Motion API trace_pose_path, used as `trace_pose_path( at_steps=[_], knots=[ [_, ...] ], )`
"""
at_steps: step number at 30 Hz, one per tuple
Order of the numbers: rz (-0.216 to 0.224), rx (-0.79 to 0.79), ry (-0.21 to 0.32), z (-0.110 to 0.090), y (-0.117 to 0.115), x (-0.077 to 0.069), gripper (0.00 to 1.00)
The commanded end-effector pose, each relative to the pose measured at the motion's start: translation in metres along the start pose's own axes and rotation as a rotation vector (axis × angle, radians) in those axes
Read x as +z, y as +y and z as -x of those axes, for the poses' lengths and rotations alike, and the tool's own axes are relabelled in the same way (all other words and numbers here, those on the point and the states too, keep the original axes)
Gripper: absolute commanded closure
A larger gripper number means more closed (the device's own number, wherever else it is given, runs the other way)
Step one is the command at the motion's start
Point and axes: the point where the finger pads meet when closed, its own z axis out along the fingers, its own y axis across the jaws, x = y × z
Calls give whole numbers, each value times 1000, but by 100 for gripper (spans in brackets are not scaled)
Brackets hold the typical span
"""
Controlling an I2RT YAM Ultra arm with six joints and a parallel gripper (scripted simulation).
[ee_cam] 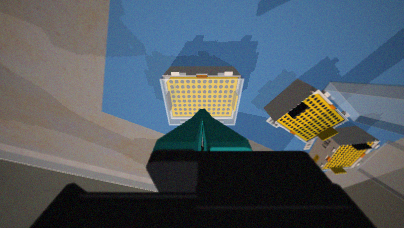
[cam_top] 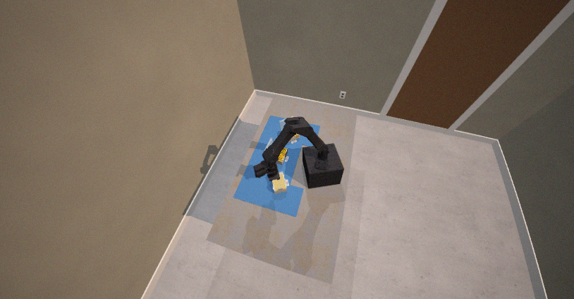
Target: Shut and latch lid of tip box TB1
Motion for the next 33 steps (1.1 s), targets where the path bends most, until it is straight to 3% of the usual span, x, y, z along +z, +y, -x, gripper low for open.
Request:
trace_pose_path(
  at_steps=[1, 11, 33],
  knots=[
    [6, 2, -21, 4, 1, -6, 100],
    [6, 2, -21, 4, 1, -12, 100],
    [6, 2, -21, 3, 1, -52, 100]
  ],
)
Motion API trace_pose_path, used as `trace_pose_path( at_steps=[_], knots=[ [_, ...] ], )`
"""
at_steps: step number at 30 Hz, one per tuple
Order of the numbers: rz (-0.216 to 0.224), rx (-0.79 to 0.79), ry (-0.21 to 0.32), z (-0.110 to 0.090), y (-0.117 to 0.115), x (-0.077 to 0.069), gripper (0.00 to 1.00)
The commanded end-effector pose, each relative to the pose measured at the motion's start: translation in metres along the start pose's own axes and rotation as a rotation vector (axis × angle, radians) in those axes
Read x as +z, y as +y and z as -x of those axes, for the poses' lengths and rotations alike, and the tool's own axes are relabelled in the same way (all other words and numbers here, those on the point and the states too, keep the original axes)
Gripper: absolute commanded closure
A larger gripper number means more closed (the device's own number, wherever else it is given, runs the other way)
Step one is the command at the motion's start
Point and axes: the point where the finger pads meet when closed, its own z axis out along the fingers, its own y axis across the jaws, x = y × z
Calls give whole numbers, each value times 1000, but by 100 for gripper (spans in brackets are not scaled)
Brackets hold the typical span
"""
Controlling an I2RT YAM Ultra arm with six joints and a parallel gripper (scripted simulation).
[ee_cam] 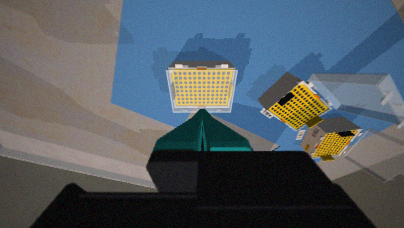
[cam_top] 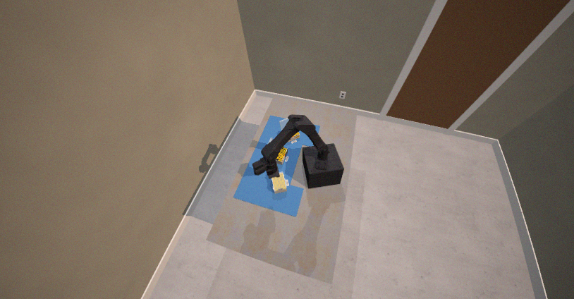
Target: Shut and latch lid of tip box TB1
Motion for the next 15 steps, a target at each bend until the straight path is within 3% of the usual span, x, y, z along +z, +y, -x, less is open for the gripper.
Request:
trace_pose_path(
  at_steps=[1, 5, 15],
  knots=[
    [8, 2, -27, 4, 1, -17, 100],
    [8, 2, -27, 4, 1, -24, 100],
    [8, 2, -27, 4, 1, -24, 100]
  ],
)
